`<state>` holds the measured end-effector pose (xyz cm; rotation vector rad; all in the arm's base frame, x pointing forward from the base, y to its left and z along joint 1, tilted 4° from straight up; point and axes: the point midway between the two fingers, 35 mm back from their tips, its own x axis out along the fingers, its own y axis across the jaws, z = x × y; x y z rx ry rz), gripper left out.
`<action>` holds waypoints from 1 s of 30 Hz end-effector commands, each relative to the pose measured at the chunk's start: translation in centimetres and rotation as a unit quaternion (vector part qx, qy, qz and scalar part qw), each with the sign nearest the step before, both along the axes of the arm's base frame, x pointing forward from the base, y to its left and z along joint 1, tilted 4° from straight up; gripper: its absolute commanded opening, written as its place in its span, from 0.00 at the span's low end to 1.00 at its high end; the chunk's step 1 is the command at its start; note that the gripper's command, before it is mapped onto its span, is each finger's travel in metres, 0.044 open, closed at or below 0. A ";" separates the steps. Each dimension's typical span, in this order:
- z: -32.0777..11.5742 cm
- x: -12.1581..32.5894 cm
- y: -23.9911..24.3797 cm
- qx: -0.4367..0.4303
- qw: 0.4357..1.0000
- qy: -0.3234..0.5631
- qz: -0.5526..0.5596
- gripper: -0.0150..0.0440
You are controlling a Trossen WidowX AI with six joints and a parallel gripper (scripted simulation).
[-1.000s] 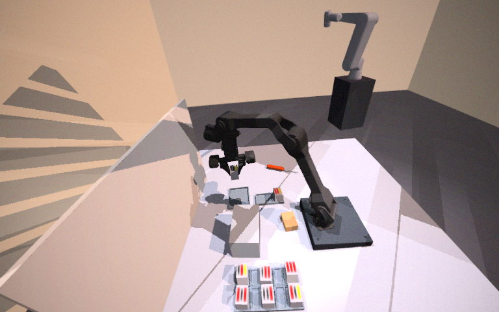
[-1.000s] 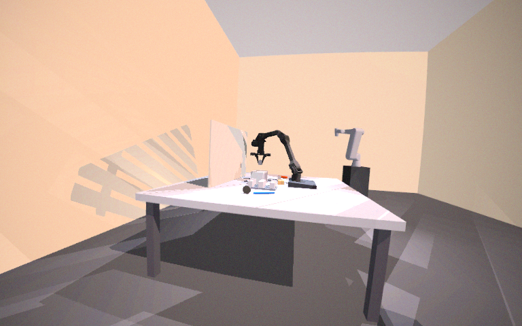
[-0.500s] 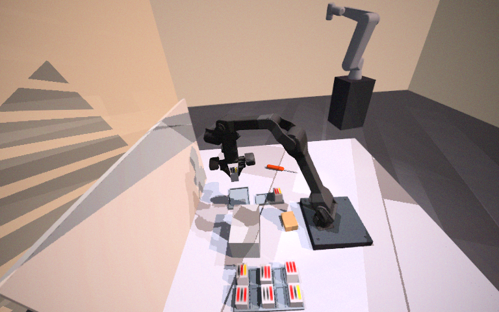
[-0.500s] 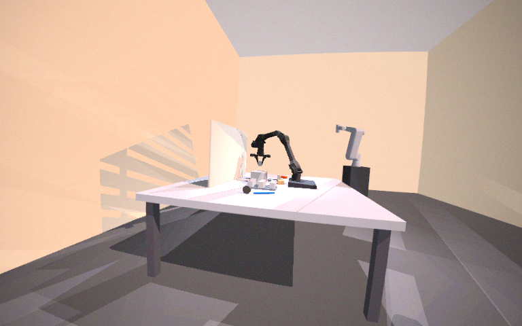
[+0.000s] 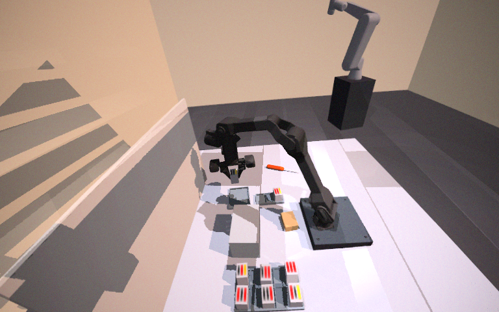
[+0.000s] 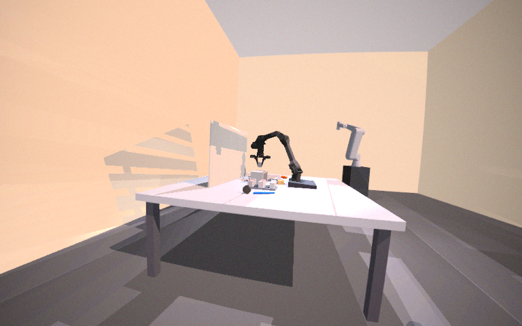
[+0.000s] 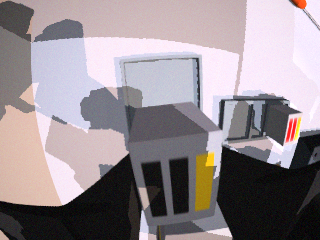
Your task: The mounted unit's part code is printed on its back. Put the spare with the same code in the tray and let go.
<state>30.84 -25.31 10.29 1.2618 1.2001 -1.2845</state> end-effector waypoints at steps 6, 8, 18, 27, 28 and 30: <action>-0.9 0.0 0.1 0.003 1.000 0.001 -0.002 0.25; -1.0 0.0 0.1 0.003 1.000 0.001 -0.002 0.25; -1.8 0.0 0.1 0.003 1.000 0.001 -0.002 0.25; -2.4 0.0 0.1 0.003 1.000 0.001 -0.002 0.25; -2.5 0.0 0.1 0.003 1.000 0.001 -0.002 0.25; -2.7 0.0 0.1 0.003 1.000 0.001 -0.002 0.25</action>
